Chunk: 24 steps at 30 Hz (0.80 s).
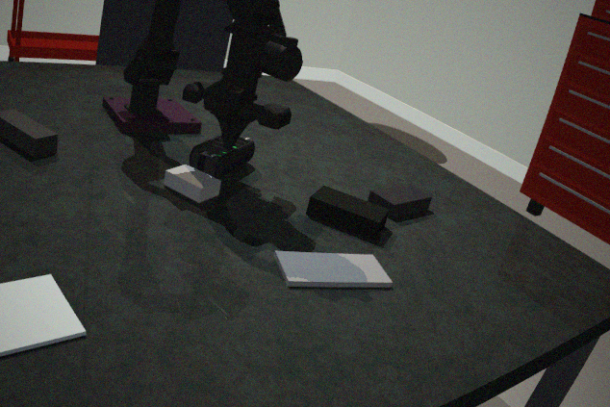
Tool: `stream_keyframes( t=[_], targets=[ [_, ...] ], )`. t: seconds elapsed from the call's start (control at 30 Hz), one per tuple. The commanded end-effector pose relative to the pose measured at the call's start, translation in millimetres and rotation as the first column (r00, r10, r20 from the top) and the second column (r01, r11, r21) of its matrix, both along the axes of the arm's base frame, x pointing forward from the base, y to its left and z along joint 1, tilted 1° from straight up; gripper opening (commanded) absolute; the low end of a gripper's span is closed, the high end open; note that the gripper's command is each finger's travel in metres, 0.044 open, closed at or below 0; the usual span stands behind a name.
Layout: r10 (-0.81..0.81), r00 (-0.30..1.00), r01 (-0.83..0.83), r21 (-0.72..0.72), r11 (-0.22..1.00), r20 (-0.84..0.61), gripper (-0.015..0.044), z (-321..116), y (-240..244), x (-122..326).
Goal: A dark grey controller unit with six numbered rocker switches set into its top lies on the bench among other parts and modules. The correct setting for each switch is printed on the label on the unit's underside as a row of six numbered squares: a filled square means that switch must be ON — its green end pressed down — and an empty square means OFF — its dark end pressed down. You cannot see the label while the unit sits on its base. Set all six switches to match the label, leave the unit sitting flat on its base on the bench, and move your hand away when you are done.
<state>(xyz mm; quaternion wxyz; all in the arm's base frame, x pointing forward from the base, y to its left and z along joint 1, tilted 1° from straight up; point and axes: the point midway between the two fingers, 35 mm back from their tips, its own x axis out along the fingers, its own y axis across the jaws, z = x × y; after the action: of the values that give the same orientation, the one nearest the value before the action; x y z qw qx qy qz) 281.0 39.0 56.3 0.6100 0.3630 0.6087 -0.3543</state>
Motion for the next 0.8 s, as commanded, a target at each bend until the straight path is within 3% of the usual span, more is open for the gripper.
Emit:
stream_keyframes(
  t=[0.0, 0.77],
  targets=[
    [0.001, 1.000, -0.001, -0.006, 1.000, -0.008, 0.0000, -3.9, -0.9, -1.3],
    [0.000, 1.000, 0.000, -0.001, 1.000, -0.006, 0.0000, -0.6, -0.2, -0.8]
  ],
)
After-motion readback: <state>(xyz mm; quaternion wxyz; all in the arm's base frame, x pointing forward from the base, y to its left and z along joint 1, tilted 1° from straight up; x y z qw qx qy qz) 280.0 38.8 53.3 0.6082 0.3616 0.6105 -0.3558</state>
